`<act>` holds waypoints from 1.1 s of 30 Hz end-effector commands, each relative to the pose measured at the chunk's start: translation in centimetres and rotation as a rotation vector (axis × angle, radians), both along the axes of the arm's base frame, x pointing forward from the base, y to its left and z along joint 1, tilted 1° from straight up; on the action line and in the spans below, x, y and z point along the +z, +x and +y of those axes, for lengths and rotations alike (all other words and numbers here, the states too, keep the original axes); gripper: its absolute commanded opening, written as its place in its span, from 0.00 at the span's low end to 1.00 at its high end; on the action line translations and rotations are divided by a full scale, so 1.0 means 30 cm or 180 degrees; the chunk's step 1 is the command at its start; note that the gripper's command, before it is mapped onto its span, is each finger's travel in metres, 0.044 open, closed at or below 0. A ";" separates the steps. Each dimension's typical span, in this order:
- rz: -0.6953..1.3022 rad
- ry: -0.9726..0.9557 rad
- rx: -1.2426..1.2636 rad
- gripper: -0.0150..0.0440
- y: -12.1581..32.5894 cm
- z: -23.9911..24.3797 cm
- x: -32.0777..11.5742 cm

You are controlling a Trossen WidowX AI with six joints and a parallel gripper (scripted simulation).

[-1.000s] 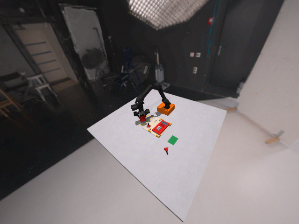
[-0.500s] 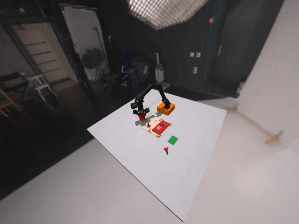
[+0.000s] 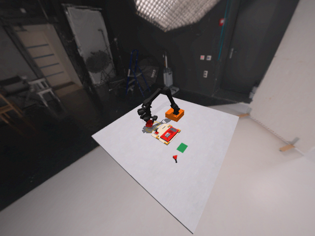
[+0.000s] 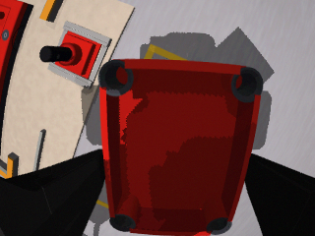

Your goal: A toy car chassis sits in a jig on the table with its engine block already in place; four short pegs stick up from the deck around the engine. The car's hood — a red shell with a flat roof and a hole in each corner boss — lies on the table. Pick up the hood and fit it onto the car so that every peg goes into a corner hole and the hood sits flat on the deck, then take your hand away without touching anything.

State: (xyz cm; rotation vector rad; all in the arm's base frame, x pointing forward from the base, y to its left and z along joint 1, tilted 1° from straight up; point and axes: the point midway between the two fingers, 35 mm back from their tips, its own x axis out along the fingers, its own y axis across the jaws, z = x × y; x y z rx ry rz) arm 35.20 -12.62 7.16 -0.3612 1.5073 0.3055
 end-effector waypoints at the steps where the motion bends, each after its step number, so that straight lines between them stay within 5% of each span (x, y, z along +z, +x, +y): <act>1: -0.0003 0.0007 -0.0333 0.25 0.006 0.002 0.000; 18: -0.0038 0.0043 -0.1265 0.25 0.021 0.011 -0.007; 33: -0.0036 0.0043 -0.1265 0.25 0.030 0.006 -0.246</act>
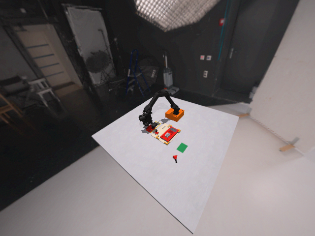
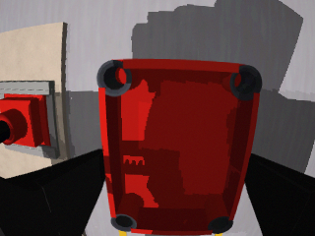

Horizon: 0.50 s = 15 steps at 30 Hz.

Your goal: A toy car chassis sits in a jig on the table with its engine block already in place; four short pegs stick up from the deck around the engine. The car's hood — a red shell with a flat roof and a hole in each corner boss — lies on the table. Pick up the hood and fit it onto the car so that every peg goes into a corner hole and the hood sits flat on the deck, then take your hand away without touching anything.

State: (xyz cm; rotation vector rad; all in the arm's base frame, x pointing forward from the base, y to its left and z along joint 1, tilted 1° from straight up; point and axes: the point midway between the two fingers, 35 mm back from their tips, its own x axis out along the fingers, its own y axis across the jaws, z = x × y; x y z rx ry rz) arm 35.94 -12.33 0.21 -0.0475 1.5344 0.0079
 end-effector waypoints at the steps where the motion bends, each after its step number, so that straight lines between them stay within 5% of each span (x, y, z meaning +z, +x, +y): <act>1: -0.0023 -0.0018 -0.0019 0.25 0.005 -0.004 -0.014; 15: 0.0003 0.0001 0.0000 0.88 -0.001 0.000 -0.006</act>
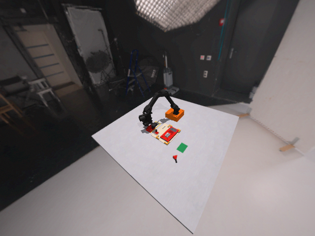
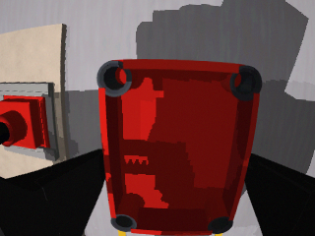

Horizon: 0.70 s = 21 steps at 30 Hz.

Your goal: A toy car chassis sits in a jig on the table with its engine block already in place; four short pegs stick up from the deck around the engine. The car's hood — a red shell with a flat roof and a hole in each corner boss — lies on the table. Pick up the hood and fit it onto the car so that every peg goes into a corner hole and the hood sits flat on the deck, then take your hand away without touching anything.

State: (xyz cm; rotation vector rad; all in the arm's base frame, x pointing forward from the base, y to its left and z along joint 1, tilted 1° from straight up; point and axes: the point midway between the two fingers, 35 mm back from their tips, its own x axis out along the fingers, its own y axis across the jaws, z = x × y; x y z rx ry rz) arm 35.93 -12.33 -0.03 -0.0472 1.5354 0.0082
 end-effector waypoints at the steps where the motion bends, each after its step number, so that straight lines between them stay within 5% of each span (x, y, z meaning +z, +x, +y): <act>1: 0.0000 0.0000 0.0000 0.92 -0.001 0.000 0.001; 3: 0.0000 0.0000 0.0000 1.00 -0.001 0.000 0.001; 14: -0.0030 0.0000 0.0001 1.00 -0.010 0.006 0.259; 21: -0.0047 -0.0015 0.0001 1.00 -0.001 0.001 0.239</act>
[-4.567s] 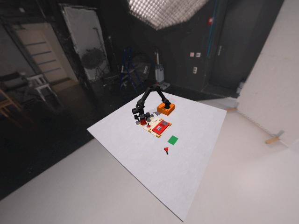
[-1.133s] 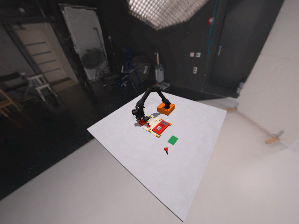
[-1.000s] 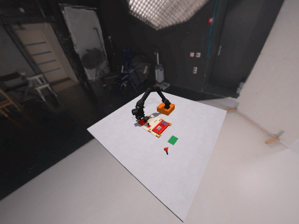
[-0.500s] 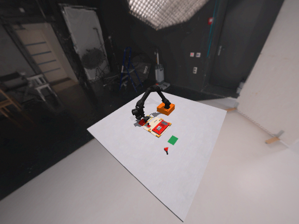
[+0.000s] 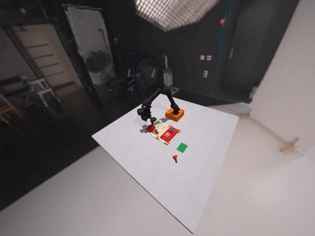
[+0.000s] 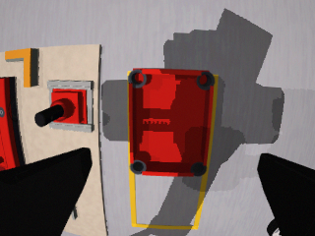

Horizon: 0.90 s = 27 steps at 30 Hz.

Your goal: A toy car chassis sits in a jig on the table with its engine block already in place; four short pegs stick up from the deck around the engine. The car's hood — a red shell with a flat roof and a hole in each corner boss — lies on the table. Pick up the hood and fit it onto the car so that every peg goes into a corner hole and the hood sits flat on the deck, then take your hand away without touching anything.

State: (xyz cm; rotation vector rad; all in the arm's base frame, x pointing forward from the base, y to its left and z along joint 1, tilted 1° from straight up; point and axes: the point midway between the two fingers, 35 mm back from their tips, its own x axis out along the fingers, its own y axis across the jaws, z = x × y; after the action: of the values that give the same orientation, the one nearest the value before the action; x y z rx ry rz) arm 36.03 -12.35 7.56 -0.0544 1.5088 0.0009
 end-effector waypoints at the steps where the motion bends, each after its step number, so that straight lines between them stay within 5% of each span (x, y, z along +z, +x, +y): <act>1: 0.0038 0.0013 0.0000 1.00 -0.005 0.002 -0.014; 10: -0.0063 0.0032 -0.0021 1.00 0.002 -0.002 -0.028; 27: -0.2556 0.0228 -0.0074 1.00 -0.024 -0.030 -0.148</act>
State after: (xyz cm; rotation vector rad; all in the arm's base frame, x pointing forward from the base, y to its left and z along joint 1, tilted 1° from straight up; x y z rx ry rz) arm 36.81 -13.70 2.25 0.0349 0.9344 0.0023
